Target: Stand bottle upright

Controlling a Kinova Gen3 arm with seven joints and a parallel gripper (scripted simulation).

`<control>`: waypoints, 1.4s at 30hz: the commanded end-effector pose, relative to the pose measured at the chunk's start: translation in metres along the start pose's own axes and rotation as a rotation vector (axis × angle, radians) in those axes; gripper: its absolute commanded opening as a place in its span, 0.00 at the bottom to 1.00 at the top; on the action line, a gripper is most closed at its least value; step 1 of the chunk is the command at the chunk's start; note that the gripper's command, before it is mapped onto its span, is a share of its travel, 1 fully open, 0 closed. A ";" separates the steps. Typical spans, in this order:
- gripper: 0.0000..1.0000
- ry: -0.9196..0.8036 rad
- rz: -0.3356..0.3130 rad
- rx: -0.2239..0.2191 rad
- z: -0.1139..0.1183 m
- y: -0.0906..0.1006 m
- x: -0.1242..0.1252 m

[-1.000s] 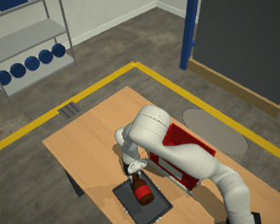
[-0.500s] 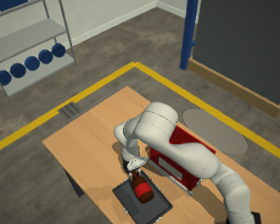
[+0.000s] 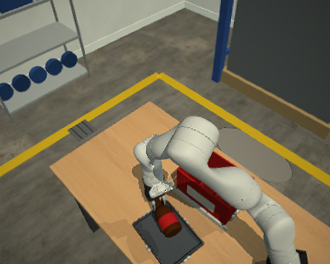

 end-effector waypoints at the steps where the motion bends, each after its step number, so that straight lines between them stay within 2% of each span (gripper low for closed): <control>1: 0.00 0.001 0.000 -0.012 0.005 0.010 0.001; 20: 0.00 0.001 0.001 -0.012 0.004 0.032 0.001; 42: 0.00 0.001 0.001 -0.012 0.004 0.046 0.001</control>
Point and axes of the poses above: the point where the finger pads meet when closed, its own y axis back along the fingers, its own z axis across the jaws, x = y × z, the point moved 8 cm from there along y, back along the fingers
